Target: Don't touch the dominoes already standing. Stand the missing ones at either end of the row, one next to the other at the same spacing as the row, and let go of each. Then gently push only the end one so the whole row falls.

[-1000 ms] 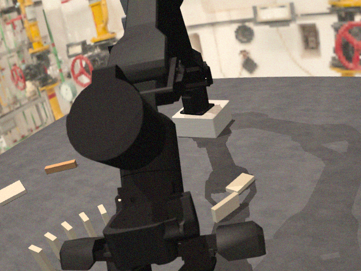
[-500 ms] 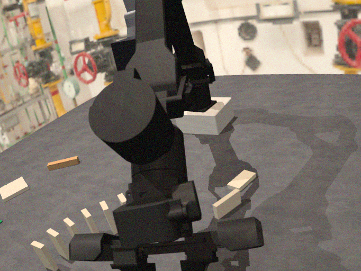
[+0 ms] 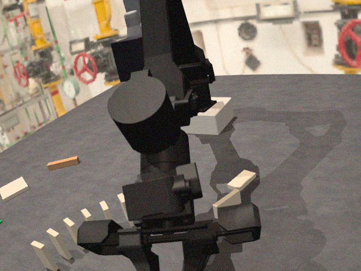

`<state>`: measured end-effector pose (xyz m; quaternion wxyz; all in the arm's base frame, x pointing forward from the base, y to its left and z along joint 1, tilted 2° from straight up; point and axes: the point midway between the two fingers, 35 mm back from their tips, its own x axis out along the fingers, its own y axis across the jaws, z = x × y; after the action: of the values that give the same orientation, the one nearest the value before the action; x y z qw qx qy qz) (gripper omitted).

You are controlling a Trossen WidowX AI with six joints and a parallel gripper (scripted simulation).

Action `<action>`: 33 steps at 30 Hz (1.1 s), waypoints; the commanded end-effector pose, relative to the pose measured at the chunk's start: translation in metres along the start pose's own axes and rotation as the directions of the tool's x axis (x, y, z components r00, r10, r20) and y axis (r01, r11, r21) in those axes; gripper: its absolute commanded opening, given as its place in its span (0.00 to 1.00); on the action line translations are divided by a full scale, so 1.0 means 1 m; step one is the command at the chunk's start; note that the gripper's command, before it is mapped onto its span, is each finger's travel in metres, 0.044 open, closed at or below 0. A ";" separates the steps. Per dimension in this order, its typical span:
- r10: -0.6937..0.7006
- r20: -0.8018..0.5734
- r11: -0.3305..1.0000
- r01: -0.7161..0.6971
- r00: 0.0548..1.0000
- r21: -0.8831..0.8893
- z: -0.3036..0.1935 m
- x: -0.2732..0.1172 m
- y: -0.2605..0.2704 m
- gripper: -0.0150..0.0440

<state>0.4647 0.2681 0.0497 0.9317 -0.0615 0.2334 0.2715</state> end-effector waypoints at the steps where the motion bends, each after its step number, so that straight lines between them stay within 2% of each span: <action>1: 0.005 0.048 1.000 -0.005 0.999 0.002 0.001 -0.007 0.001 0.44; 33: 0.019 0.407 1.000 -0.014 0.913 -0.014 -0.006 -0.095 0.006 0.44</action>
<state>0.3961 0.2302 0.0835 0.9573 -0.0121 0.0484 0.2849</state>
